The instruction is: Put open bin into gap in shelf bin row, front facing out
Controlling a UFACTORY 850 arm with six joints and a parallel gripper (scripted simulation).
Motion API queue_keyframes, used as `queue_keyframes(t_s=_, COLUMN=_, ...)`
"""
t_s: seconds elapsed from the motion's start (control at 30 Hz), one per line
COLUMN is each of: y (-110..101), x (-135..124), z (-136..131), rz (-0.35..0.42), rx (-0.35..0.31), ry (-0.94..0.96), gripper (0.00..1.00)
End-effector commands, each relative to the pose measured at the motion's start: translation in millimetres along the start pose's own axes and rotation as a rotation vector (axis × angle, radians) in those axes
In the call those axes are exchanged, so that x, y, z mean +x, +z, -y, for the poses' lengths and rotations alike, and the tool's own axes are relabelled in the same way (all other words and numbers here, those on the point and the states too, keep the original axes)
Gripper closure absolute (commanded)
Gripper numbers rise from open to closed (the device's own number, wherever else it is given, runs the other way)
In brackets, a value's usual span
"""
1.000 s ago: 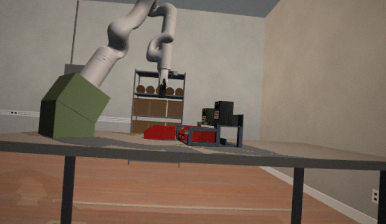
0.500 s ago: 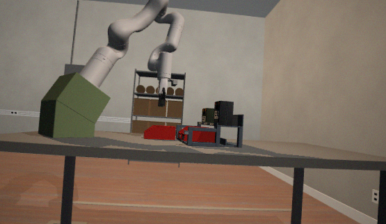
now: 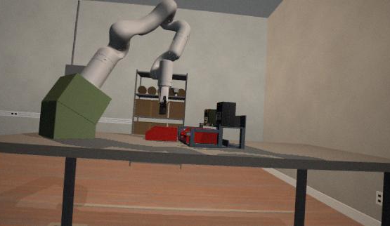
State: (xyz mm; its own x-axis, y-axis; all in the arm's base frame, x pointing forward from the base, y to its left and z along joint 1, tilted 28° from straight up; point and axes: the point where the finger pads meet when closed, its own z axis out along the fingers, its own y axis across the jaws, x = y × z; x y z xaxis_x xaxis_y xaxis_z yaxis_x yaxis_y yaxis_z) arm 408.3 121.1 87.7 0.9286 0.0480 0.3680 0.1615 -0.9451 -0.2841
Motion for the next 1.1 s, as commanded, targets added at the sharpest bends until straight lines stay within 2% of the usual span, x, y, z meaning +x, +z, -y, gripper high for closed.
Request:
queue_keyframes(t_s=0.0, y=1, x=1, z=0, rz=-0.006, rx=-0.001, ry=-0.001, gripper=0.00)
queue_keyframes(t_s=0.13, y=1, x=1, z=0, rz=-0.006, rx=-0.001, ry=-0.001, gripper=0.00)
queue_keyframes(t_s=0.3, y=-8, x=1, z=0, rz=-0.006, rx=-0.001, ry=-0.001, gripper=0.00)
queue_keyframes(t_s=1.07, y=-13, x=1, z=0, rz=-0.006, rx=-0.001, ry=-0.001, gripper=0.00)
